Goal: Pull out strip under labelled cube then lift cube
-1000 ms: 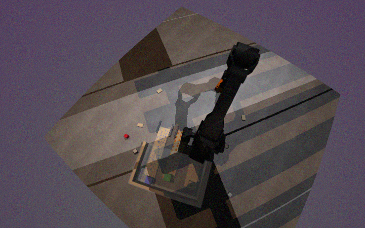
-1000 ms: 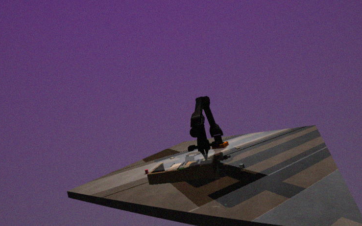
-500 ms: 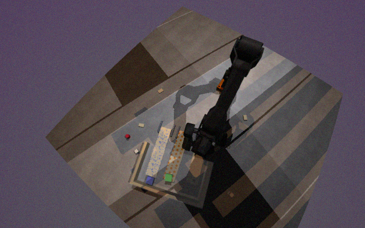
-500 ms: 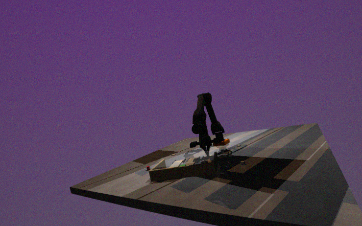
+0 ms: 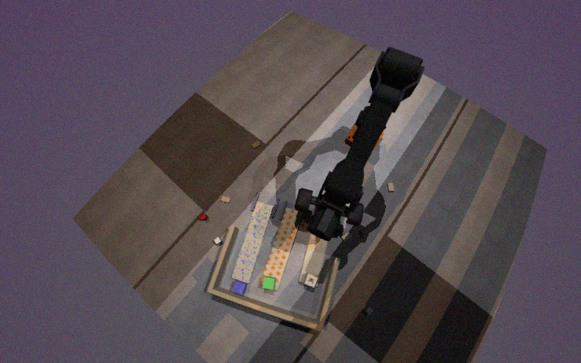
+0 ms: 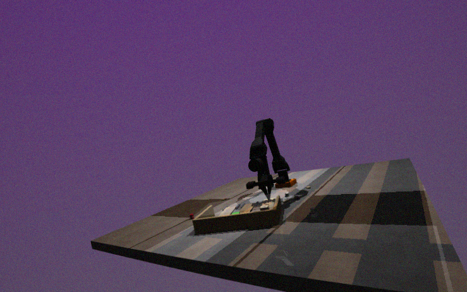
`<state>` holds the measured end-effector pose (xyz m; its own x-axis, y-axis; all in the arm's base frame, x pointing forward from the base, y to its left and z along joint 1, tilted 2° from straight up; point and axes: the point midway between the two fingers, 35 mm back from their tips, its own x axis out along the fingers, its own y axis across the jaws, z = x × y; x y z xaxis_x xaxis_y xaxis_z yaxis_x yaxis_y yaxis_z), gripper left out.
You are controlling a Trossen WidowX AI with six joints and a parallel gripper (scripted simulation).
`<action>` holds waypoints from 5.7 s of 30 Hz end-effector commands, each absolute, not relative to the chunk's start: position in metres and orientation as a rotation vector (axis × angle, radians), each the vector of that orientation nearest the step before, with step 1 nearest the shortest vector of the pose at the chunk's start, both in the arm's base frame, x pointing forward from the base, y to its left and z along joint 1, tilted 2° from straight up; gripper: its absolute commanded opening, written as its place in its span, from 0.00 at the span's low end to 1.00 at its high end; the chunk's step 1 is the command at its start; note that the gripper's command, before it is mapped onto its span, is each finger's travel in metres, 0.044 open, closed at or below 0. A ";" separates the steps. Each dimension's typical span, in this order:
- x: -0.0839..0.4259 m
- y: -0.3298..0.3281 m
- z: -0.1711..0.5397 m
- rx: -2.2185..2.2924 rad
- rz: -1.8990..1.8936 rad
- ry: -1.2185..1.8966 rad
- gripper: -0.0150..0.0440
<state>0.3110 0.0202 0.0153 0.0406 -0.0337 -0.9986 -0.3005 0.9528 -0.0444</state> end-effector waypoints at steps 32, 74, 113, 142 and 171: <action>0.253 0.004 0.008 -0.270 0.211 1.556 0.25; 0.199 -0.012 0.008 -0.271 0.211 1.560 0.25; 0.180 -0.017 0.008 -0.271 0.211 1.562 0.25; 0.242 0.002 0.060 -0.185 0.126 1.562 0.83; 0.346 0.036 0.077 -0.183 0.127 1.553 1.00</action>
<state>0.3352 0.0309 0.0775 0.0216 -0.0340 -0.9992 -0.1965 0.9798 -0.0376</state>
